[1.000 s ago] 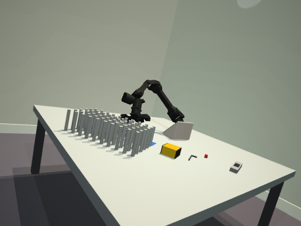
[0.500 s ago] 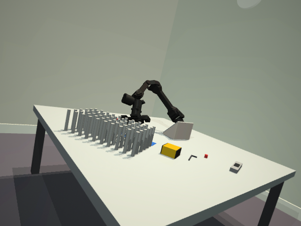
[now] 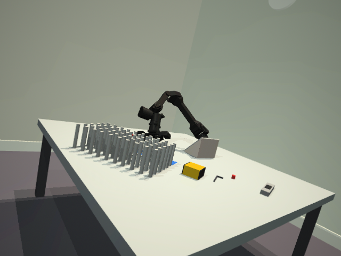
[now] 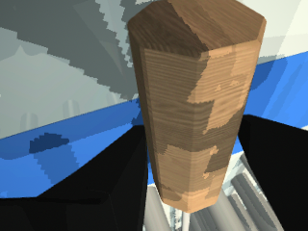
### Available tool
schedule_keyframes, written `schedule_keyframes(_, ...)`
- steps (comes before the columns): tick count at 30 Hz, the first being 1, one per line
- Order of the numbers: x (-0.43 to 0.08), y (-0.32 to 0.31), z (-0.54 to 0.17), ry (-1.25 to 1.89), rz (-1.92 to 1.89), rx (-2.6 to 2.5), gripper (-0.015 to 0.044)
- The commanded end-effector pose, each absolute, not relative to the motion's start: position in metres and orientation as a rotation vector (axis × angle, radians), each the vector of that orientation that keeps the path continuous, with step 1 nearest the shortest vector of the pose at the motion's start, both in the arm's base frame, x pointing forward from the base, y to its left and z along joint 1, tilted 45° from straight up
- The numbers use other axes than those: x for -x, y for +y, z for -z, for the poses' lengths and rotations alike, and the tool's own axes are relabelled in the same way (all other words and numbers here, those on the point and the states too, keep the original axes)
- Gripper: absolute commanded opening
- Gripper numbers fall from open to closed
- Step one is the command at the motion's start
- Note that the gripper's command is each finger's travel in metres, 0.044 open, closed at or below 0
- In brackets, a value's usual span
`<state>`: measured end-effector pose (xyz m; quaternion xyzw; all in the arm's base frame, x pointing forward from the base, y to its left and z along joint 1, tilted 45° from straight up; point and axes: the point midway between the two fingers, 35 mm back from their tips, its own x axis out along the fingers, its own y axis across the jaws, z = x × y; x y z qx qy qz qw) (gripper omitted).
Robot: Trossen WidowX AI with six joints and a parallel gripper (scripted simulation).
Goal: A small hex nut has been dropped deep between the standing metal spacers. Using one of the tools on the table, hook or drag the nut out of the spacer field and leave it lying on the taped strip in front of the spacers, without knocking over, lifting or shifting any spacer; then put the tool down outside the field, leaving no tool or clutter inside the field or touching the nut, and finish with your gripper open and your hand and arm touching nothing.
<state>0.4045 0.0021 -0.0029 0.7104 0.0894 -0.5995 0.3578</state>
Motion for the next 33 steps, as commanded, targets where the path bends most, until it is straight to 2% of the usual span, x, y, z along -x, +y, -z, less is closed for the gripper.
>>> schedule_keyframes(1, -0.4021, 0.0016, 0.0081, 0.228, 1.564, -1.811, 0.0)
schedule_keyframes(33, -0.3969, -0.0038, 0.0007, 0.218, 1.569, -1.806, 0.0)
